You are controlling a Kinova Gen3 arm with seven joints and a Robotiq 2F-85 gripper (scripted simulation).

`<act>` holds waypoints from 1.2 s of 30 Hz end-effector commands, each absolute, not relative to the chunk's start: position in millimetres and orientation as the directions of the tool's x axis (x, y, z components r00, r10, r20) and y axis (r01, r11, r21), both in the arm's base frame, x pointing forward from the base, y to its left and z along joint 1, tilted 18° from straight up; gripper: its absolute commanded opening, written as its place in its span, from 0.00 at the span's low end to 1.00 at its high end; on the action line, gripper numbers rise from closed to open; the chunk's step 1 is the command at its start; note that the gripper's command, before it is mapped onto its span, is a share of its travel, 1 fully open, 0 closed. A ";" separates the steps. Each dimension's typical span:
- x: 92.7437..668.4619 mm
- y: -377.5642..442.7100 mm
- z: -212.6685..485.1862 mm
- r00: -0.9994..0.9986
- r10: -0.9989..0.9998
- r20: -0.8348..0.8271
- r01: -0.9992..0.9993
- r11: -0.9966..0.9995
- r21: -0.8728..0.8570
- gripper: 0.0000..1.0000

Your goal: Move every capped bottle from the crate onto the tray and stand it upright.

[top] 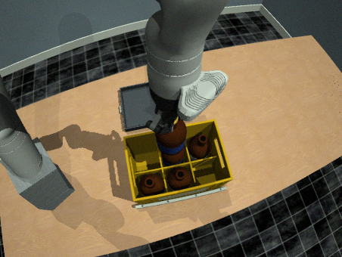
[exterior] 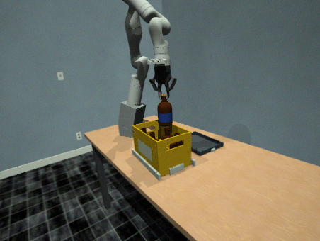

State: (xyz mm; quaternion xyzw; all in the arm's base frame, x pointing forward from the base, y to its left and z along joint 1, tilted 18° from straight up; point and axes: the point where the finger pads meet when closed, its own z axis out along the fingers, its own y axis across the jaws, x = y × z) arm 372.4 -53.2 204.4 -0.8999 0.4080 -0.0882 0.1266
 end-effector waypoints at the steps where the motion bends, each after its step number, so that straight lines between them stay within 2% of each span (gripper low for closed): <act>1: 369.5 -50.0 204.7 0.651 -0.757 0.057 -0.712 -0.635 -0.300 0.00; 36: 324.9 15.9 203.3 0.650 -0.757 0.058 -0.713 -0.635 -0.300 0.00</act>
